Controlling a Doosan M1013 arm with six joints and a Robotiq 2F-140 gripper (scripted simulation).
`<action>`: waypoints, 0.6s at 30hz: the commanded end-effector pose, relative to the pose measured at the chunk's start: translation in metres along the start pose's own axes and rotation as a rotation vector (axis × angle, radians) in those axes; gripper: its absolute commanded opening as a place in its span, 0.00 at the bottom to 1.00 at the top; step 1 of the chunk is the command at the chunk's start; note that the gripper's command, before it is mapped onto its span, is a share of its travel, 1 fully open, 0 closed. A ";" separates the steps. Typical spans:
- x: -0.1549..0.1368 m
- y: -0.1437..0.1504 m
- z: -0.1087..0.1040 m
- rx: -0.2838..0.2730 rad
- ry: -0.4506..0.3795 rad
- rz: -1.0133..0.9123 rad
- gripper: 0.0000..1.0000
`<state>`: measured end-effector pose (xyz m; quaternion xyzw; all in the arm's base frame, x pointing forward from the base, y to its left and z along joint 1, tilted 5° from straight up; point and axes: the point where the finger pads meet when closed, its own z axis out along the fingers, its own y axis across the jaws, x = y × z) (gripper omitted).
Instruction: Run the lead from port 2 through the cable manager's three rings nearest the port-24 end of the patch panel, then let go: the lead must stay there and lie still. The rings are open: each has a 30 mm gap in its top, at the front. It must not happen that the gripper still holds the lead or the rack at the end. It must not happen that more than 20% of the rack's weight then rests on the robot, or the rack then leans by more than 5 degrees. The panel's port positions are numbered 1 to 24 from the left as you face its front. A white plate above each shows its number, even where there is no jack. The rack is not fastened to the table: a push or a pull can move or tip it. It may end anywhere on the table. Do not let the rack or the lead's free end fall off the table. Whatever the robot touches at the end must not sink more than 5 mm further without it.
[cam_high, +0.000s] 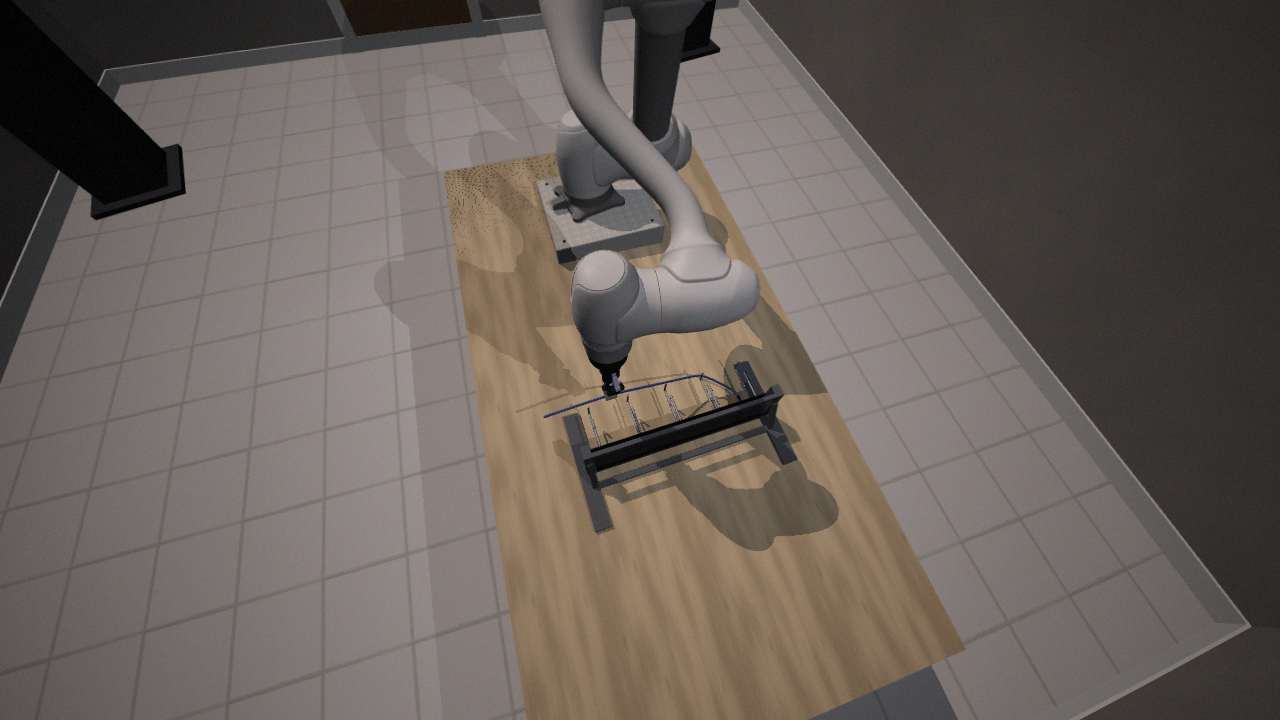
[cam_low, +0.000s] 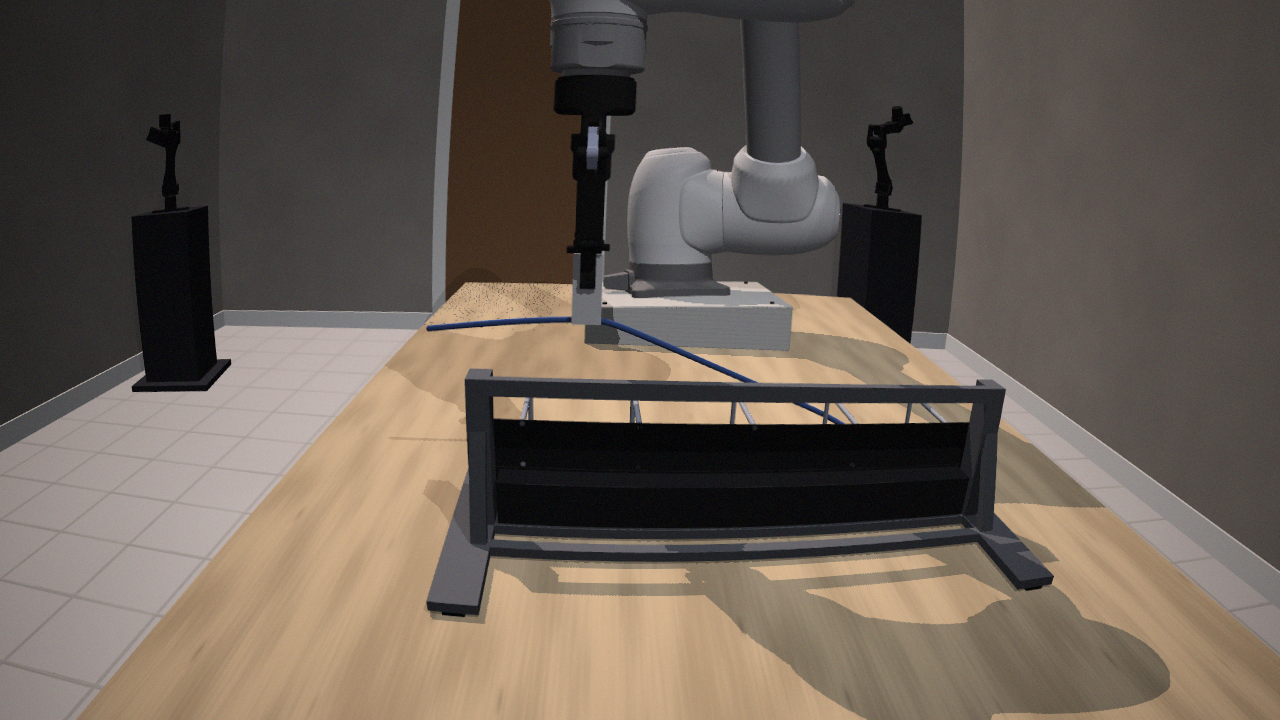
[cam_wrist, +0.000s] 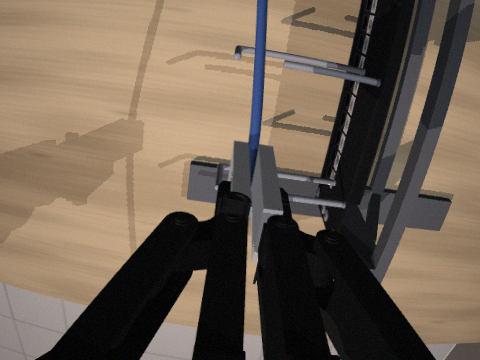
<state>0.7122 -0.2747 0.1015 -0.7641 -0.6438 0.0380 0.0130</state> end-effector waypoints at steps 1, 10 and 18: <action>-0.002 0.001 -0.002 -0.003 -0.004 0.000 0.00; -0.003 0.003 -0.002 -0.003 -0.004 -0.001 0.00; -0.003 0.003 -0.002 -0.003 -0.004 -0.001 0.00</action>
